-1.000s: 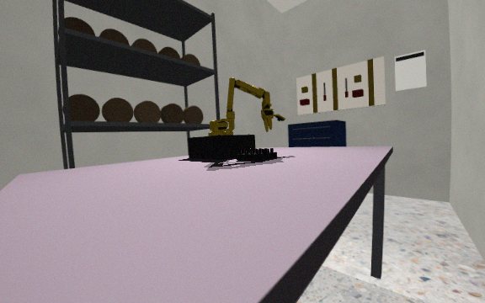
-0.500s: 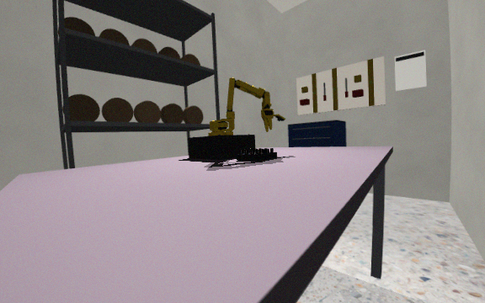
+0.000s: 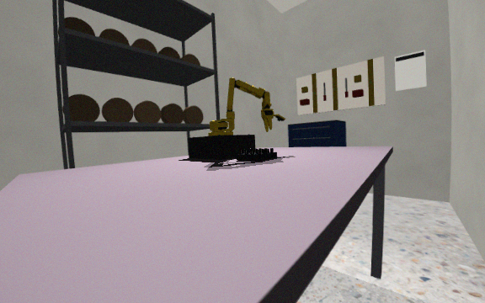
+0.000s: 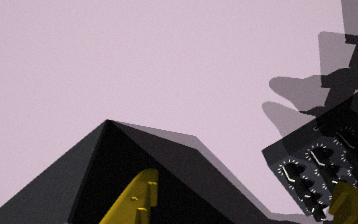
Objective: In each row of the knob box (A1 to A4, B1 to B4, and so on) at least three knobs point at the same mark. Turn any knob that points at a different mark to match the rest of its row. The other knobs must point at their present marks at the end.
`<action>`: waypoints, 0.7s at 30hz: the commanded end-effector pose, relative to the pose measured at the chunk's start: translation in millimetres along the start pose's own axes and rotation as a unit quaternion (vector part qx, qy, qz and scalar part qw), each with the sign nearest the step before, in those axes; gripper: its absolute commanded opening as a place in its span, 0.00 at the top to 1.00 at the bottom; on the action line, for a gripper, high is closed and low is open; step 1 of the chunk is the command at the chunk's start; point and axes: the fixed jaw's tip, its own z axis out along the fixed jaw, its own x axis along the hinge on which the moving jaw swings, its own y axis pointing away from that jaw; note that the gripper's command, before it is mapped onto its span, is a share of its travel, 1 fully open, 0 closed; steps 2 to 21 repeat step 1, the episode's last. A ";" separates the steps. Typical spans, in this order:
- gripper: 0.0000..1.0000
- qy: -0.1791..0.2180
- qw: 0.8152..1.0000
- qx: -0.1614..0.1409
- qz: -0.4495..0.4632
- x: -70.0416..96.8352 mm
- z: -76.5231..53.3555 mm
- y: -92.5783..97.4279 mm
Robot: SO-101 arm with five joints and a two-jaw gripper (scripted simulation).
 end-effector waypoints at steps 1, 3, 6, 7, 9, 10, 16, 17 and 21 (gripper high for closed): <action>0.60 0.000 1.000 -0.001 -0.007 -0.5 -0.9 1.5; 0.60 0.000 1.000 -0.001 -0.007 -0.5 -0.9 1.5; 0.60 0.000 1.000 -0.001 -0.007 -0.5 -0.9 1.5; 0.60 0.000 1.000 -0.001 -0.007 -0.5 -0.9 1.5; 0.60 0.000 1.000 -0.001 -0.007 -0.5 -0.9 1.5; 0.60 0.000 1.000 -0.001 -0.007 -0.5 -0.9 1.5; 0.60 0.000 1.000 -0.001 -0.007 -0.5 -0.9 1.5; 0.60 0.000 1.000 -0.001 -0.007 -0.5 -0.9 1.5; 0.60 0.000 1.000 -0.001 -0.007 -0.5 -0.9 1.5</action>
